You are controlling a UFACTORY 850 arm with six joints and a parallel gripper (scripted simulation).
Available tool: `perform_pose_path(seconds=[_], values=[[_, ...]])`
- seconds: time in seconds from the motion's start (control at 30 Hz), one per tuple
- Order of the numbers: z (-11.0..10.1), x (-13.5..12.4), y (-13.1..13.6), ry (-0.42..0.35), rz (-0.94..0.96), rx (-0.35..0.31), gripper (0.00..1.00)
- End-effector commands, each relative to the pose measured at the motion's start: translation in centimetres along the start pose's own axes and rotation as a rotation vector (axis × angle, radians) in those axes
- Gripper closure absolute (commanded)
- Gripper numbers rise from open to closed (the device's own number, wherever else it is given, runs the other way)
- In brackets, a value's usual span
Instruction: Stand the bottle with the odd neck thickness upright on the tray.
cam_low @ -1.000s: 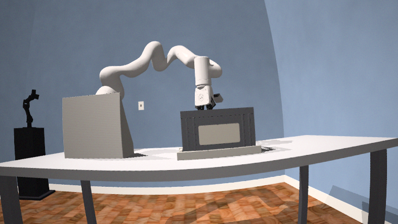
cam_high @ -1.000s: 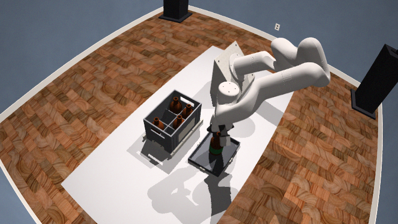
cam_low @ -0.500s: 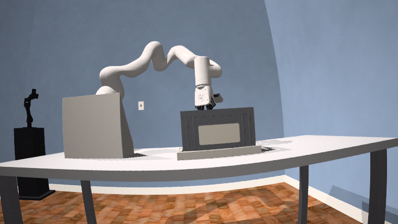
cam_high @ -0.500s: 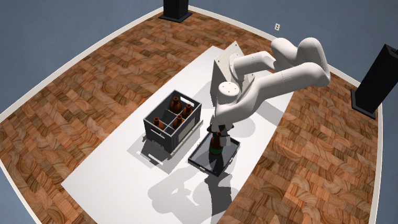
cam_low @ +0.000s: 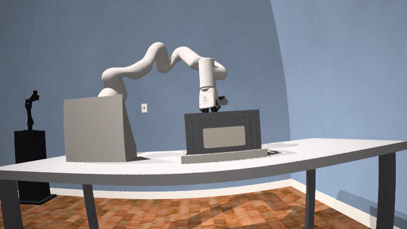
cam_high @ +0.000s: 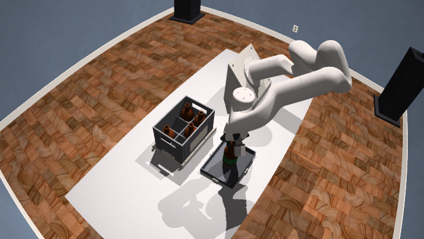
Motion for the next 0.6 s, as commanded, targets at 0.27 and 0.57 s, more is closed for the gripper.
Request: perform_pose_path(seconds=[0.27, 0.57], values=[[0.29, 0.05, 0.05, 0.001, -0.001, -0.001, 1.00], [0.61, 0.05, 0.05, 0.001, -0.001, -0.001, 1.00]])
Point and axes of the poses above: the point where the finger pads meet when closed, its own z axis out along the fingers, its own y axis across the jaws, x = y × z, the point moved 6 cm from there along -z, back along the fingers, and after that the axes turned 8 degrees about -z, right-handed, at the moved point
